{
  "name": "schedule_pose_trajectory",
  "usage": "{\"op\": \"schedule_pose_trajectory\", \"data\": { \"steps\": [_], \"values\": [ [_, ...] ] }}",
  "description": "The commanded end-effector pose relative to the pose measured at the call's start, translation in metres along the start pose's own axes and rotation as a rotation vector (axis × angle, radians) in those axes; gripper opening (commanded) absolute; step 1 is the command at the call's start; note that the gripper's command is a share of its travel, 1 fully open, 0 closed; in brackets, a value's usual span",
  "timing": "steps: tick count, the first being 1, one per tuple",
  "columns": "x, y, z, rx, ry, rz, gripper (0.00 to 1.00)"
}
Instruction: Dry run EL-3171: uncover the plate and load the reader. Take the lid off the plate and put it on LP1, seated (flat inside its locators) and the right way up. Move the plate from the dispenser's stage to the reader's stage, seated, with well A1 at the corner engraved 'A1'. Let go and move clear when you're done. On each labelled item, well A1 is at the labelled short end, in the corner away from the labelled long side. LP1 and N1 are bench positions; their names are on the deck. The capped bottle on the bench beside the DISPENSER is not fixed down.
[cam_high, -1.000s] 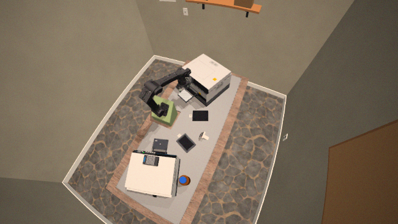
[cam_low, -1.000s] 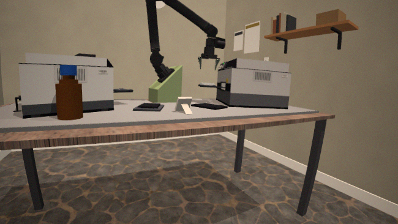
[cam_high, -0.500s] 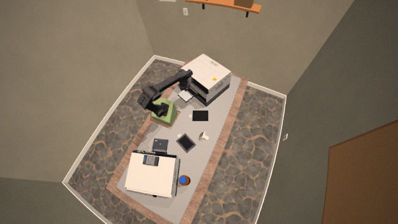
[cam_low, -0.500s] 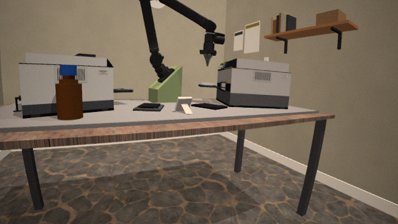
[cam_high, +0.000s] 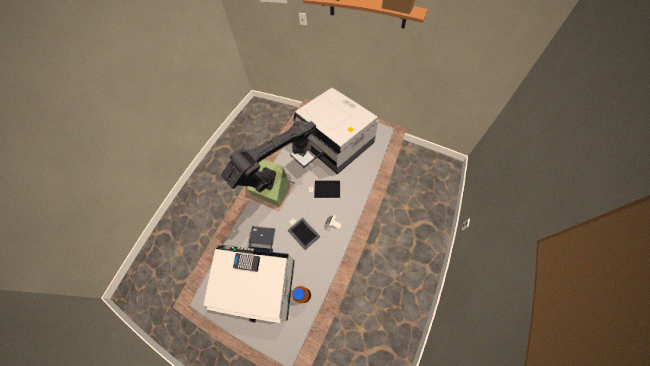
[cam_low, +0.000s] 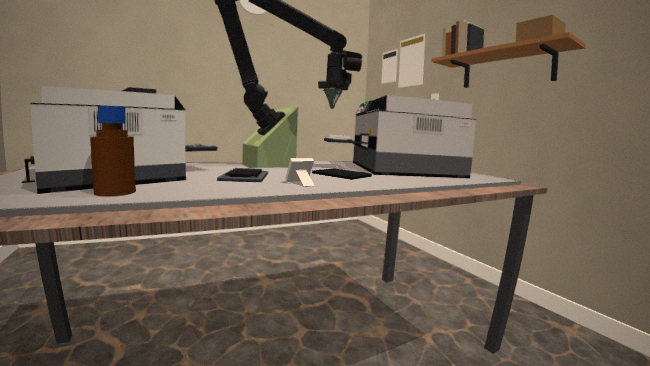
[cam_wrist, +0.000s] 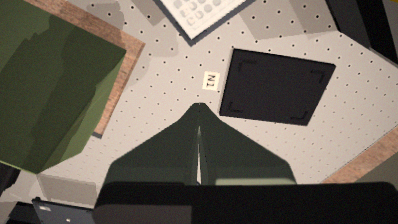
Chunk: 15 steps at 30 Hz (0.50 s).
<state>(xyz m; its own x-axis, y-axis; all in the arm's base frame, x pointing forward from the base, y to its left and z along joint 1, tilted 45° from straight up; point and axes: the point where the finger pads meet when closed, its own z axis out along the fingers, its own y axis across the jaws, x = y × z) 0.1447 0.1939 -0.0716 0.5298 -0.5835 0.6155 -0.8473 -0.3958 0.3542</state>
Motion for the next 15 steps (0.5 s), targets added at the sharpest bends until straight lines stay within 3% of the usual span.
{"op": "schedule_pose_trajectory", "data": {
  "steps": [1,6,9,15],
  "values": [
    [0.019,-0.005,-0.009,0.008,-0.027,0.174,0.00],
    [0.024,-0.009,-0.015,0.012,-0.036,0.320,0.00],
    [0.036,-0.004,-0.009,0.007,-0.013,0.391,0.00],
    [0.047,-0.004,-0.009,-0.001,-0.029,0.499,0.00]
  ]
}}
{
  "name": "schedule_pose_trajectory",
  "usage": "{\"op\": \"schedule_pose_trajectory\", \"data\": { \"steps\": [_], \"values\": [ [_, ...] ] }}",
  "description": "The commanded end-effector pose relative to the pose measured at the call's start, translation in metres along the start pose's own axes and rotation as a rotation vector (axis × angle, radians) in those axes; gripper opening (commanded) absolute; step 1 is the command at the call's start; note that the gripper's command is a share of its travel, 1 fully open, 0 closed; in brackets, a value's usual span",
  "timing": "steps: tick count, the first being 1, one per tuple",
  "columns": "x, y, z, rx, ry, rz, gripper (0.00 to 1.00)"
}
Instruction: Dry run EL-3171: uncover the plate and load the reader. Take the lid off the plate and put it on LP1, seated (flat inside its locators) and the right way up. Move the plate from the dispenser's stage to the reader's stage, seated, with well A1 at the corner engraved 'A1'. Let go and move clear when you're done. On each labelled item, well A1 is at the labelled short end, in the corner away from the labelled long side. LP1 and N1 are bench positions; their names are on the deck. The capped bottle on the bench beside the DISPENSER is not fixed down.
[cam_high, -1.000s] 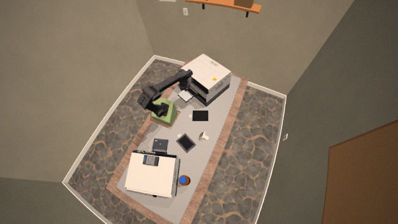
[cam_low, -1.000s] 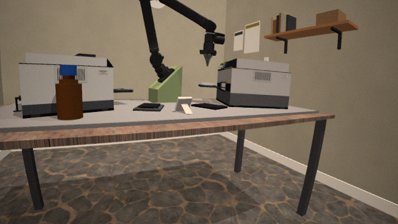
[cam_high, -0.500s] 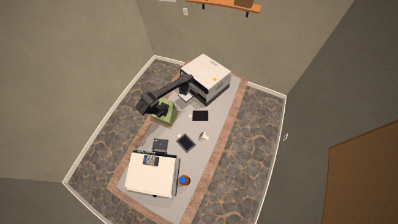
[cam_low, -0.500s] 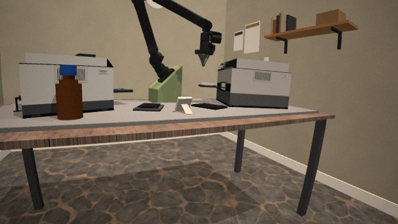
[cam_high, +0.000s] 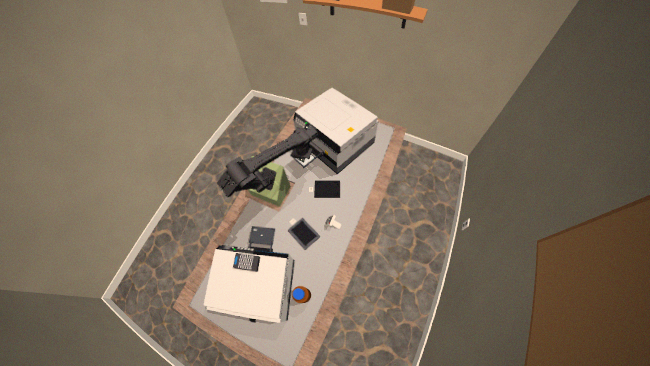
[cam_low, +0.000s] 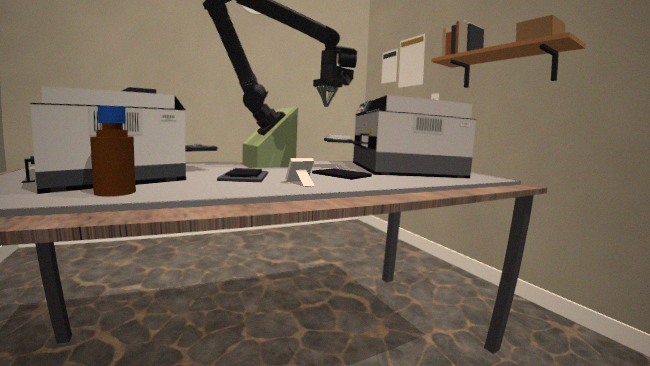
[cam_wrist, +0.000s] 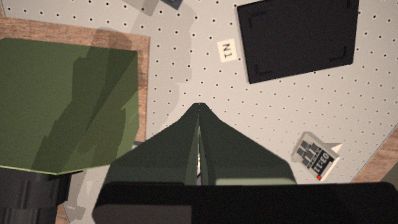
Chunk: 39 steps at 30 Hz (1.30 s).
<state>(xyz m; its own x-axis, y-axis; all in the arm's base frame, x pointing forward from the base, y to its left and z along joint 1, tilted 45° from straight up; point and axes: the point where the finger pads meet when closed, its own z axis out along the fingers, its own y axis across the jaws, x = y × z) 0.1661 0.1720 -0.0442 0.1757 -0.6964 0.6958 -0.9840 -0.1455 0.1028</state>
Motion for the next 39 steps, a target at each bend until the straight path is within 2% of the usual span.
{"op": "schedule_pose_trajectory", "data": {
  "steps": [1,7,8,12,15,21,26,29,31,34,36,39],
  "values": [
    [0.009,-0.008,-0.006,0.003,-0.017,0.148,0.00],
    [0.031,-0.012,-0.005,0.000,-0.013,0.311,0.00],
    [0.027,-0.011,-0.006,-0.002,-0.014,0.334,0.00],
    [0.038,-0.012,-0.001,-0.007,-0.003,0.435,0.00],
    [0.039,-0.015,-0.003,0.001,-0.009,0.439,0.00],
    [0.064,-0.019,-0.002,-0.002,-0.014,0.630,0.00],
    [0.070,-0.018,0.001,-0.006,-0.011,0.758,0.00],
    [0.083,-0.019,0.004,-0.002,-0.002,0.834,0.00],
    [0.083,-0.019,0.004,-0.002,-0.002,0.834,0.00],
    [0.093,-0.026,0.000,0.002,-0.020,0.912,0.00],
    [0.086,-0.027,-0.002,-0.002,-0.031,0.979,0.00],
    [0.102,-0.024,0.004,0.005,-0.014,1.053,0.00]
  ]
}}
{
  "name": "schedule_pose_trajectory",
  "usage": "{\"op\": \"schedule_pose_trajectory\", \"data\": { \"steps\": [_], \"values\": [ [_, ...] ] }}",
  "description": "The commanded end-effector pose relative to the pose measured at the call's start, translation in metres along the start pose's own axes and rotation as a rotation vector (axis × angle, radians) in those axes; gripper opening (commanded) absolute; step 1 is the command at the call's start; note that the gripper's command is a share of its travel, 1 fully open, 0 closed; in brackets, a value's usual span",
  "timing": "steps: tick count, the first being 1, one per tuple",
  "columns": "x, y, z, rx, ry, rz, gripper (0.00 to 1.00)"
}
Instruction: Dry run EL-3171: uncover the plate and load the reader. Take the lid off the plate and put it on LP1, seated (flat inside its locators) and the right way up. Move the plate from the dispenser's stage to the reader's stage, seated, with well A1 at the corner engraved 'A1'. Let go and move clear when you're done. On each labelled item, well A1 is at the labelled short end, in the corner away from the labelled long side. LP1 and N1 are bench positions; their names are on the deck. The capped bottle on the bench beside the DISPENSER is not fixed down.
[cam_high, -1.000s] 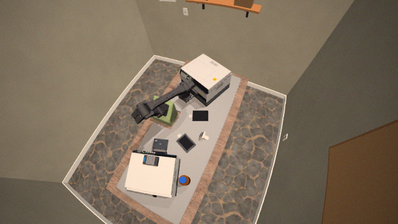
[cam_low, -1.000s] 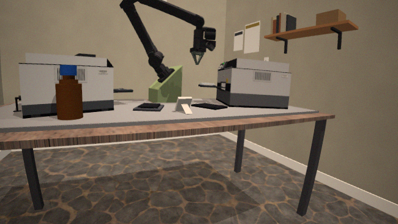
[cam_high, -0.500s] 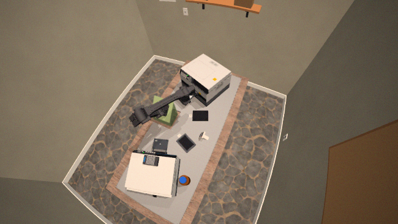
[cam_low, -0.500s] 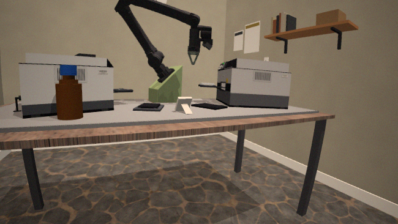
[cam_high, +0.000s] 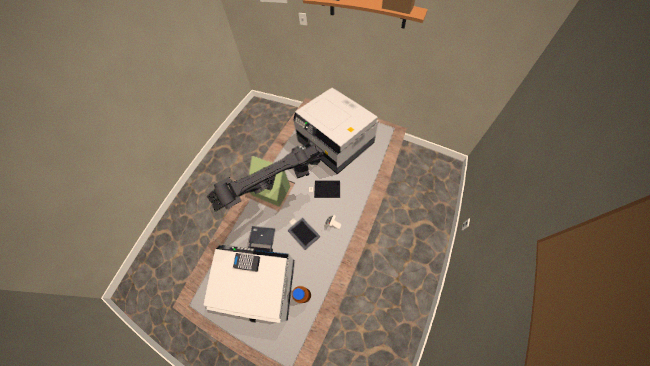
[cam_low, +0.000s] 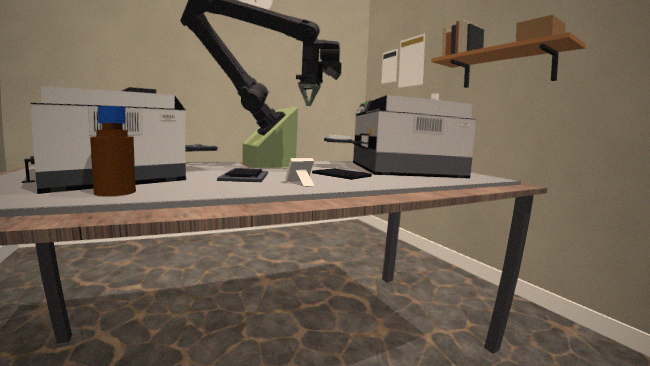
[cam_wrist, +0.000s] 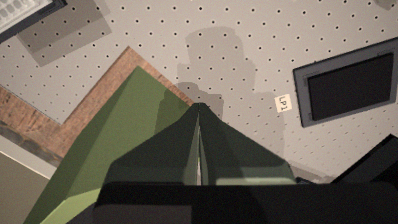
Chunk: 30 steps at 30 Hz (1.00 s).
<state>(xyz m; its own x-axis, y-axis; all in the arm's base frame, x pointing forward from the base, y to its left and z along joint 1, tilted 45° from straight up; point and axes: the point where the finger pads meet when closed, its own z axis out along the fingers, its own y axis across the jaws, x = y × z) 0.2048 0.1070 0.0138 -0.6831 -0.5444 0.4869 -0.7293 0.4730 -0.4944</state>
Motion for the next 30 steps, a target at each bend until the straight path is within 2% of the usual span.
{"op": "schedule_pose_trajectory", "data": {
  "steps": [1,7,10,19,22,24,27,30],
  "values": [
    [0.005,-0.006,0.000,-0.003,0.011,0.149,0.00],
    [0.020,-0.024,0.004,0.003,0.016,0.311,0.00],
    [0.018,-0.023,0.003,0.000,0.010,0.310,0.00],
    [0.035,-0.038,0.010,0.007,0.027,0.574,0.00],
    [0.044,-0.047,0.012,0.015,0.025,0.655,0.00],
    [0.042,-0.050,0.010,0.016,0.012,0.711,0.00],
    [0.044,-0.049,0.012,0.015,0.017,0.707,0.00],
    [0.046,-0.047,0.015,0.024,0.031,0.792,0.00]
  ]
}}
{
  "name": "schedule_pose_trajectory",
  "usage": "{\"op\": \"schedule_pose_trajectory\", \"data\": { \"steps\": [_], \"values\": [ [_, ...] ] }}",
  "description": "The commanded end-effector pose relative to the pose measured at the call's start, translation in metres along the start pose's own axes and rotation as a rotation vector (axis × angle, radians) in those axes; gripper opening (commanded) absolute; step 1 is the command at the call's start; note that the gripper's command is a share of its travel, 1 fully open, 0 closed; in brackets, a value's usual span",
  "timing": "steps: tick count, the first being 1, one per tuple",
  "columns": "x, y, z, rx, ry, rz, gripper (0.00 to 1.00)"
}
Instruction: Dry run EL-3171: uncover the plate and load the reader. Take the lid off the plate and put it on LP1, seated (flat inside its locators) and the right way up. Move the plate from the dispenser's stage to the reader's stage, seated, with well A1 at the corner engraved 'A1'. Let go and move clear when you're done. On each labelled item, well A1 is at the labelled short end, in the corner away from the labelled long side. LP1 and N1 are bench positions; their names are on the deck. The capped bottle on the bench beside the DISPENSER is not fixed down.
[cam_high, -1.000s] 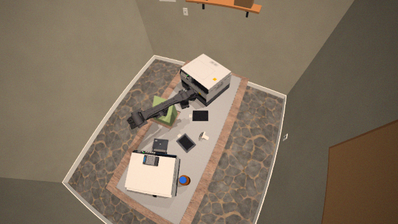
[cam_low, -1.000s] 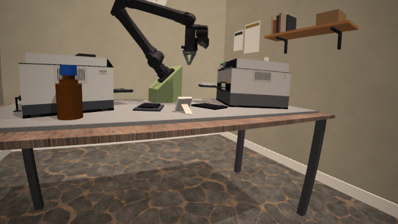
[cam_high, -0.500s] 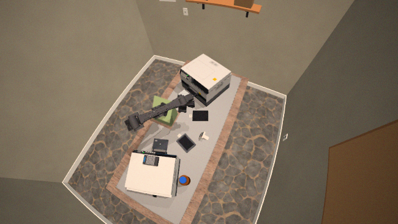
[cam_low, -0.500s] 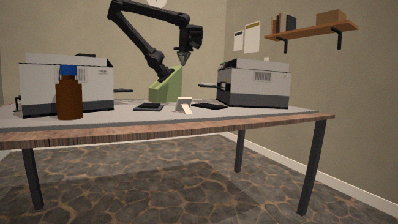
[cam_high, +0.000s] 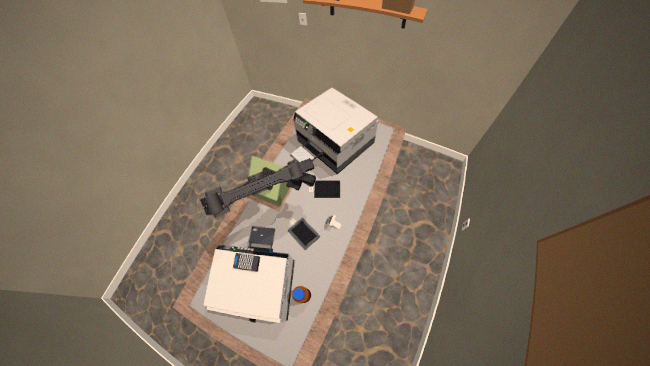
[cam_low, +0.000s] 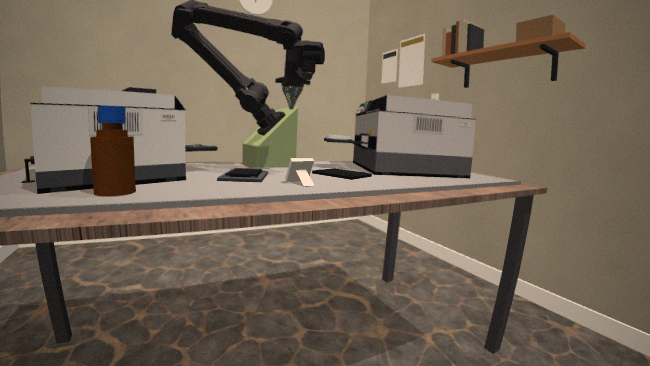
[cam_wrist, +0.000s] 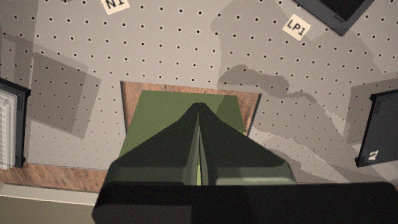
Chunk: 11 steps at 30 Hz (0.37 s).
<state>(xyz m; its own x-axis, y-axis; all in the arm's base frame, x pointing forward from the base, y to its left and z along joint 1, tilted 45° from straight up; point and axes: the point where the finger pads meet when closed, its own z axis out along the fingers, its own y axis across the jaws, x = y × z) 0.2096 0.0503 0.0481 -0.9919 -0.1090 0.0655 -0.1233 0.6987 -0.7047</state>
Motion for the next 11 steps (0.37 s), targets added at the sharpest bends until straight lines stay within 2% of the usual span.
{"op": "schedule_pose_trajectory", "data": {
  "steps": [1,4,11],
  "values": [
    [0.0019,-0.0003,-0.0003,0.016,0.012,0.123,0.00],
    [-0.0022,0.0034,-0.0051,0.015,0.001,0.198,0.00],
    [-0.0035,0.0044,-0.0069,0.013,-0.004,0.185,0.00]
  ]
}}
